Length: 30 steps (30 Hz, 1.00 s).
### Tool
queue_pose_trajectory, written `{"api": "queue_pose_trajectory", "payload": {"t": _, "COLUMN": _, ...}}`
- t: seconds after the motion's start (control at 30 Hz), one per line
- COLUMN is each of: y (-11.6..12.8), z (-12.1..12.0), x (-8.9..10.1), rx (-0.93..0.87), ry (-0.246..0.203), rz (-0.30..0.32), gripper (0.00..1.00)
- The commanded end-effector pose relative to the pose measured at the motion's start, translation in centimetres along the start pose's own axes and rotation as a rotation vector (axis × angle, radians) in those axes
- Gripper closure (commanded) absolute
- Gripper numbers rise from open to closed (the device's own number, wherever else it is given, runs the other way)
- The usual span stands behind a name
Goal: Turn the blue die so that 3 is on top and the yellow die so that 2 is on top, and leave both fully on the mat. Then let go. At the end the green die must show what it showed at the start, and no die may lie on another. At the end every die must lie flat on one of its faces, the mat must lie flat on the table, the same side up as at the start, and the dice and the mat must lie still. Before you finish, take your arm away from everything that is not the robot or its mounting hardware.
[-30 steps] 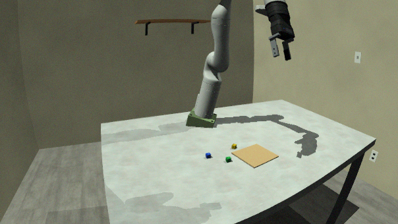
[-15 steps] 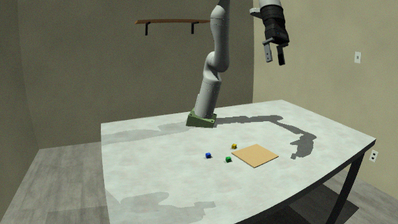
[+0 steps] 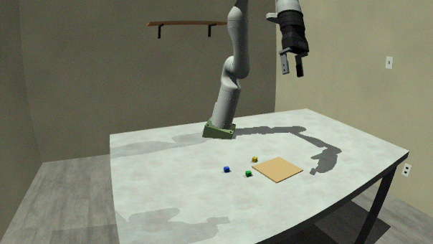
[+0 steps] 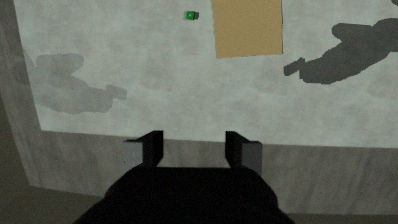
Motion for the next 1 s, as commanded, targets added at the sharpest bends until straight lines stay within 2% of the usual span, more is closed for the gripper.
{"api": "queue_pose_trajectory", "payload": {"t": 0.0, "y": 0.1, "z": 0.4, "x": -0.1, "rx": 0.007, "ry": 0.012, "rz": 0.000, "gripper": 0.00}}
{"api": "queue_pose_trajectory", "payload": {"t": 0.2, "y": 0.1, "z": 0.4, "x": -0.1, "rx": 0.007, "ry": 0.012, "rz": 0.000, "gripper": 0.00}}
{"api": "queue_pose_trajectory", "payload": {"t": 0.23, "y": -1.1, "z": -1.3, "x": -1.8, "rx": -0.001, "ry": 0.014, "rz": 0.030, "gripper": 0.00}}
{"api": "queue_pose_trajectory", "payload": {"t": 0.57, "y": -1.1, "z": -1.3, "x": -1.8, "rx": -0.001, "ry": 0.014, "rz": 0.030, "gripper": 0.00}}
{"api": "queue_pose_trajectory", "payload": {"t": 0.6, "y": -2.3, "z": -2.7, "x": -3.4, "rx": -0.006, "ry": 0.017, "rz": 0.060, "gripper": 0.00}}
{"api": "queue_pose_trajectory", "payload": {"t": 0.9, "y": -2.3, "z": -2.7, "x": -3.4, "rx": -0.006, "ry": 0.017, "rz": 0.060, "gripper": 0.00}}
{"api": "queue_pose_trajectory", "payload": {"t": 0.93, "y": -3.6, "z": -4.0, "x": -4.9, "rx": -0.011, "ry": 0.022, "rz": 0.088, "gripper": 0.00}}
{"api": "queue_pose_trajectory", "payload": {"t": 0.97, "y": -3.6, "z": -4.0, "x": -4.9, "rx": -0.011, "ry": 0.022, "rz": 0.088, "gripper": 0.00}}
Point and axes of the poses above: the point where the finger pads meet when closed, its own x axis back along the fingers, its own z axis across the jaws, y = z × x, the point moved 10 cm from there along x, back along the fingers
